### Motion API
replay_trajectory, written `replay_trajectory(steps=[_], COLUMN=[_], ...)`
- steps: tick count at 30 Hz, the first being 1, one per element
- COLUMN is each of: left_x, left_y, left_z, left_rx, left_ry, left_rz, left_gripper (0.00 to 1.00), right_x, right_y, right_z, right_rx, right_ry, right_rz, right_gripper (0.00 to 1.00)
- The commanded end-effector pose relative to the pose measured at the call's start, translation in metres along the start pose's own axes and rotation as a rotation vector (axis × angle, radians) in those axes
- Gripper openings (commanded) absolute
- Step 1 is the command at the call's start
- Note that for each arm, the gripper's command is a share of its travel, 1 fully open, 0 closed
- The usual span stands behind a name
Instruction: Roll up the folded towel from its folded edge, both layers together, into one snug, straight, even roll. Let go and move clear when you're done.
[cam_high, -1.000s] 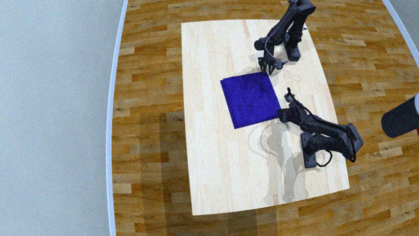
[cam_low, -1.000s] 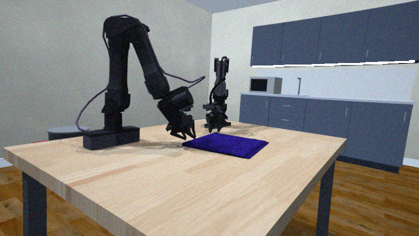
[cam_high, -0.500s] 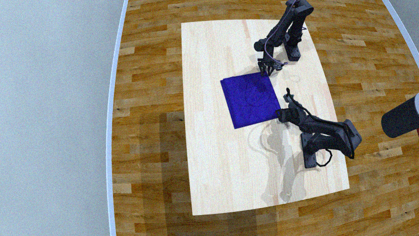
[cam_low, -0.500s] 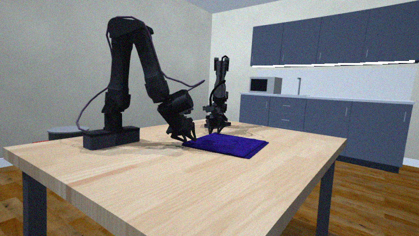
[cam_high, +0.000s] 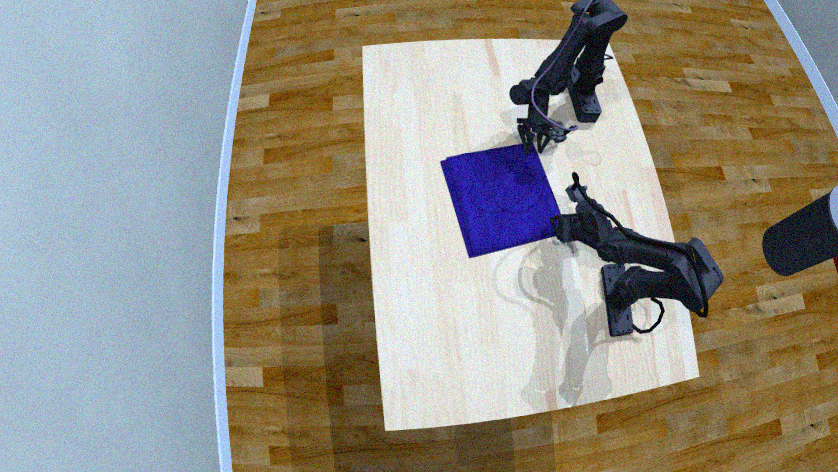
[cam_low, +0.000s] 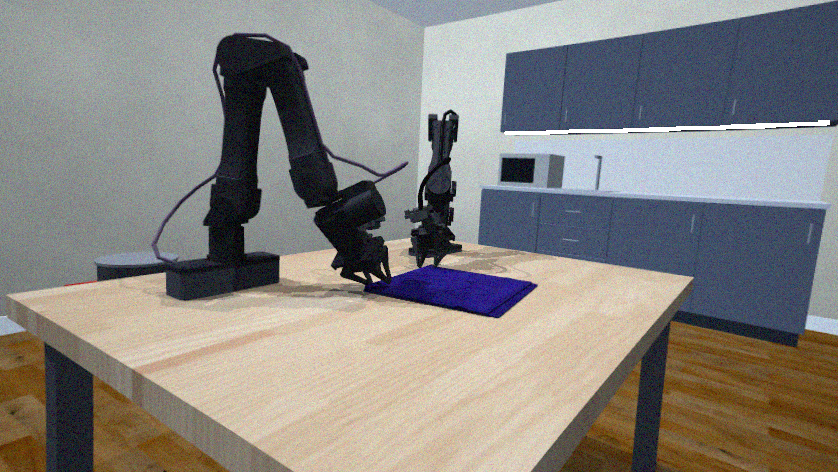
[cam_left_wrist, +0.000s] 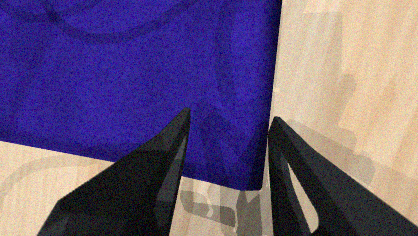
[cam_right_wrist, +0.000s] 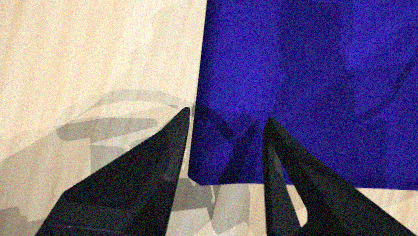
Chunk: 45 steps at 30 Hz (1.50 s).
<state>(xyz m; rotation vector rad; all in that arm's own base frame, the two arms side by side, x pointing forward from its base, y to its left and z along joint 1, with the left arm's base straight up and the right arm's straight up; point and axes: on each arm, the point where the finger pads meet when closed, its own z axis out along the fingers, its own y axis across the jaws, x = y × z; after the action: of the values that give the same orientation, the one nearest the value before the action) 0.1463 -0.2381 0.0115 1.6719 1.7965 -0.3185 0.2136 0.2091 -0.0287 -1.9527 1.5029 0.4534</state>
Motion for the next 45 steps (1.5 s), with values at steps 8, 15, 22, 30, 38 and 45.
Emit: replay_trajectory(steps=[8,15,22,30,38,45], left_x=[-0.013,-0.013,-0.01,-0.007,-0.005,-0.002], left_y=[0.007,0.007,0.006,0.004,0.003,0.002], left_z=[-0.001,-0.001,0.003,0.007,0.01,0.013], left_rx=[-0.013,-0.013,-0.013,-0.013,-0.013,-0.013], left_ry=[-0.021,-0.021,-0.021,-0.021,-0.021,-0.021], left_rz=[-0.003,-0.003,-0.003,-0.003,-0.003,-0.003], left_gripper=[0.49,0.49,0.49,0.49,0.49,0.49], right_x=[-0.001,-0.004,-0.001,0.0,0.0,0.0], right_y=[-0.003,-0.005,-0.004,-0.003,-0.003,-0.003], right_z=[-0.002,-0.002,0.002,0.003,0.003,0.003], right_rx=[-0.003,-0.003,-0.003,-0.003,-0.003,-0.003], right_ry=[-0.01,-0.01,-0.01,-0.01,-0.01,-0.01], right_rz=[0.01,0.01,0.01,0.01,0.01,0.01], right_gripper=[0.49,0.49,0.49,0.49,0.49,0.49])
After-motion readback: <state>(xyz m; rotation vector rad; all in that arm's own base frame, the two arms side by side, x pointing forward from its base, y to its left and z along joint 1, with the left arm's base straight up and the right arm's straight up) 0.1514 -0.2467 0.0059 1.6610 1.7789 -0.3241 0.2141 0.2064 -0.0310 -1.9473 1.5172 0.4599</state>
